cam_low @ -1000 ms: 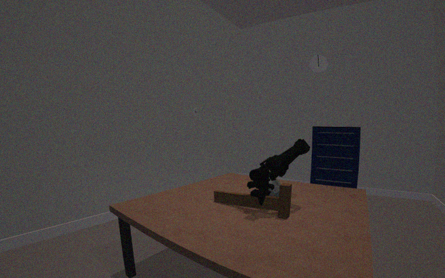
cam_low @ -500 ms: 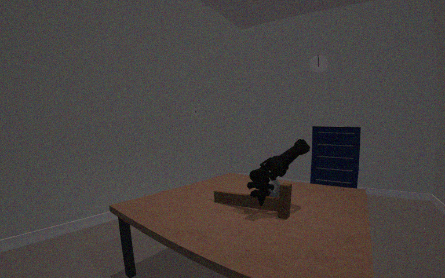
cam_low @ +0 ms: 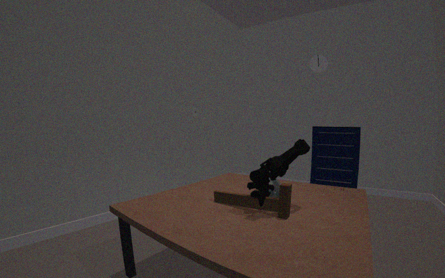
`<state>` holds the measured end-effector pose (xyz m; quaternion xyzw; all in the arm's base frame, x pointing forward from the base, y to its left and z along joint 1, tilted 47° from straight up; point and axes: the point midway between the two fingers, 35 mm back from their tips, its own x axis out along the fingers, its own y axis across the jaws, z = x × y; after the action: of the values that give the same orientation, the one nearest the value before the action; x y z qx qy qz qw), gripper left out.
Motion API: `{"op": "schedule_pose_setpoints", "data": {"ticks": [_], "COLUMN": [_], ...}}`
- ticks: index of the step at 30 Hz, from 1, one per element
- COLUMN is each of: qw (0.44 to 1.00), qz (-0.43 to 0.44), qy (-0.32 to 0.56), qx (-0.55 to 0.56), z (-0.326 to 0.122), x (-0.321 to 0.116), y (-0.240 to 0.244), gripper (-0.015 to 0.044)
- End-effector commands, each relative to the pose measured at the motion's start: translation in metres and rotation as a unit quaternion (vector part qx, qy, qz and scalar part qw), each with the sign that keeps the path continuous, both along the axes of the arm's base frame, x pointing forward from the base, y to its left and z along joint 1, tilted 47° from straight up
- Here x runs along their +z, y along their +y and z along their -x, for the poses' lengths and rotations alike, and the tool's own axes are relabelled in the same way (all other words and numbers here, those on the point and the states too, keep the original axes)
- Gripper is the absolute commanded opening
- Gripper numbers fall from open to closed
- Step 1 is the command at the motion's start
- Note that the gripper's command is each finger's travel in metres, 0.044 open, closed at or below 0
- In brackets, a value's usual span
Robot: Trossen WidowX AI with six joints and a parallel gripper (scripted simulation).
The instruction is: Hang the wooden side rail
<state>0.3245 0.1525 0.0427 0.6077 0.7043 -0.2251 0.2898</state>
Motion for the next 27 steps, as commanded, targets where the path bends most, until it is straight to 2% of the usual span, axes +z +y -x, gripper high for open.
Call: {"op": "schedule_pose_setpoints", "data": {"ticks": [1, 26, 27], "qw": [1.000, 1.000, 1.000], "qz": [-0.004, -0.004, -0.001], "qy": [0.000, 0.000, 0.001], "qx": [-0.003, -0.003, -0.002], "z": [-0.0010, -0.0007, 0.0000], "x": [0.0005, -0.0022, -0.0022], "y": [-0.0001, 0.0028, 0.0018], "gripper": [0.0000, 0.0000, 0.0026]}}
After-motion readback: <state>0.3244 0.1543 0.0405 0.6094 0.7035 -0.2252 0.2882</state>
